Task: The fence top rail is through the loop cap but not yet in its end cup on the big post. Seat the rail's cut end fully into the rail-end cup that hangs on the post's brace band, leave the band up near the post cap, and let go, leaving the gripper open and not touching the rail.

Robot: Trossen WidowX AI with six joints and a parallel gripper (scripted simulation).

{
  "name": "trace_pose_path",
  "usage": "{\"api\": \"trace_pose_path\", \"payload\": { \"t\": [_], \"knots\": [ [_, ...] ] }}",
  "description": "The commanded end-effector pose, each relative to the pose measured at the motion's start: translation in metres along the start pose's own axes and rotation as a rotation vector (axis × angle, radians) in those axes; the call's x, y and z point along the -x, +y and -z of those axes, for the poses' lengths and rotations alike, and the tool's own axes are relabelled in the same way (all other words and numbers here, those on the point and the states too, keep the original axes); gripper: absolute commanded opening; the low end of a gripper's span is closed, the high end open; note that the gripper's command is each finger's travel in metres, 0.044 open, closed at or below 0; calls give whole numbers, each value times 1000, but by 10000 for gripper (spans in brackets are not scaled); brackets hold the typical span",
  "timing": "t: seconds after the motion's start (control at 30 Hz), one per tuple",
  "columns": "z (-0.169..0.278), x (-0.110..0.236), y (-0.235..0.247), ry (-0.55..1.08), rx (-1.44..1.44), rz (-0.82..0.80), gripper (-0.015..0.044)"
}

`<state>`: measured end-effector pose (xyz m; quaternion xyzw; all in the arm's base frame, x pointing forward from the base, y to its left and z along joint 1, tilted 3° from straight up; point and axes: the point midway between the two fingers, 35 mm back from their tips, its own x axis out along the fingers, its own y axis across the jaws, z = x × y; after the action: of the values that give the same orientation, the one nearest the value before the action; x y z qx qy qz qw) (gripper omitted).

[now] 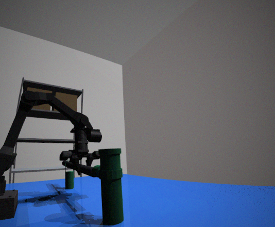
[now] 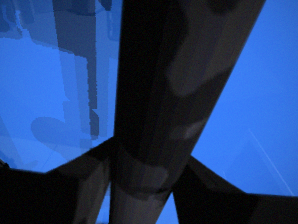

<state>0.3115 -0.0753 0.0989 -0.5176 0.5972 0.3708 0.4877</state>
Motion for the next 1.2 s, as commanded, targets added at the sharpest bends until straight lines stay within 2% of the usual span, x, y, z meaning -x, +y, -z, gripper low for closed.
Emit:
{"api": "trace_pose_path", "payload": {
  "t": [0.0,1.17],
  "knots": [
    [2,2,-1,12,-2,4,0],
    [13,6,-4,-1,1,-1,0]
  ]
}}
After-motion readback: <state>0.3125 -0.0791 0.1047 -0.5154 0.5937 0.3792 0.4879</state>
